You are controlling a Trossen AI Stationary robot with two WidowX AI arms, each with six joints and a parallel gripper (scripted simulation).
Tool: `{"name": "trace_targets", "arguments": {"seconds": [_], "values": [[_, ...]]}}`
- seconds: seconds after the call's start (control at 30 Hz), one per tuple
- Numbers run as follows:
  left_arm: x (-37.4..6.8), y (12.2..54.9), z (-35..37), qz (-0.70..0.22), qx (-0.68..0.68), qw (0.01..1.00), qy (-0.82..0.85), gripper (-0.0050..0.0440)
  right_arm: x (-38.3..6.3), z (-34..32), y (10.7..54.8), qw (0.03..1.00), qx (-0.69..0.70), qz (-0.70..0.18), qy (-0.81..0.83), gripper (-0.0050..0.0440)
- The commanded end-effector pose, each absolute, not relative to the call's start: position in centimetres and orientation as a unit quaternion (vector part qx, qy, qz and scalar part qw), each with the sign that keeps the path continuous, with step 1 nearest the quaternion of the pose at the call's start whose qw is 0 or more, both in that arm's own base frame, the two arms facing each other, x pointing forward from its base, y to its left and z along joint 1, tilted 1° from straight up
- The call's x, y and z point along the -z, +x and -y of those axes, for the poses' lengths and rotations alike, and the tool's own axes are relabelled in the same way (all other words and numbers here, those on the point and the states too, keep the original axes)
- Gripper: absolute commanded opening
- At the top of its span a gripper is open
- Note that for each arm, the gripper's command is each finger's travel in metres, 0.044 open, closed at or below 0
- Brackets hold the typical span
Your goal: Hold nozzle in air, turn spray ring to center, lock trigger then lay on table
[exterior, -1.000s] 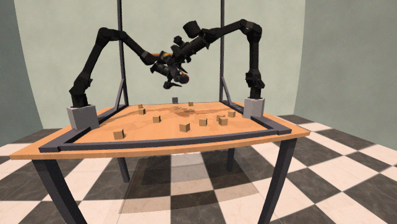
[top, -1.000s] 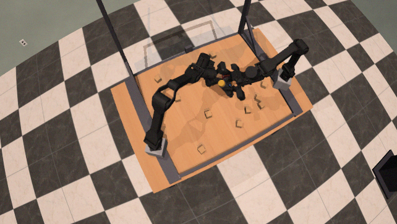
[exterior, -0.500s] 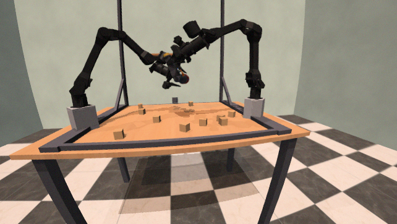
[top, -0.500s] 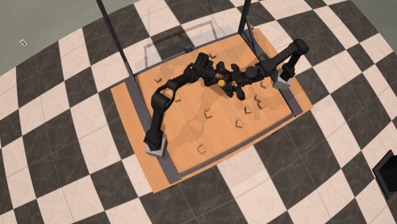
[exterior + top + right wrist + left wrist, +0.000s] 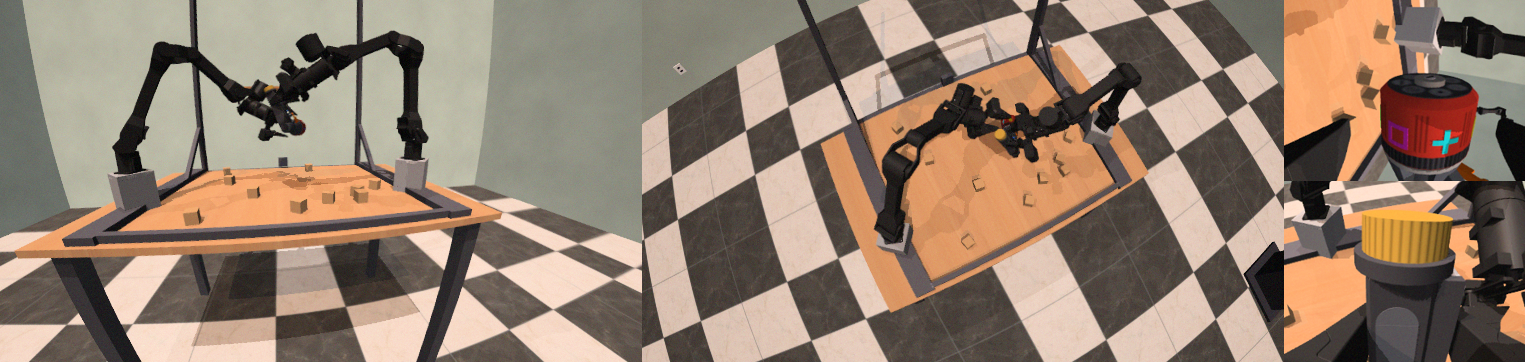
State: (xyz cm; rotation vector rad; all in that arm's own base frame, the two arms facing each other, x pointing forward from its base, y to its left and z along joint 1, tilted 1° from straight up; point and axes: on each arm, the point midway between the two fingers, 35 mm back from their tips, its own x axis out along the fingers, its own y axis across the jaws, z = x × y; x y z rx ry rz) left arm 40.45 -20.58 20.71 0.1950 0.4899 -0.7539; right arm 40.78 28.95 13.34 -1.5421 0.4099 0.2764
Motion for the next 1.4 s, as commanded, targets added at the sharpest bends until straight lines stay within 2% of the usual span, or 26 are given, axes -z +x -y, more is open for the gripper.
{"name": "trace_targets", "arguments": {"seconds": [0.0, 1.37], "values": [[-22.7, 40.5, 20.7, -0.212, 0.366, 0.902, 0.092, 0.0170, -15.3, -28.9, 39.9, 0.701, -0.118, -0.173, -0.682, 0.0406], [-22.7, 40.5, 20.7, -0.212, 0.366, 0.902, 0.092, 0.0170, -17.4, -29.3, 35.4, 0.702, -0.118, -0.173, -0.681, 0.0406]]}}
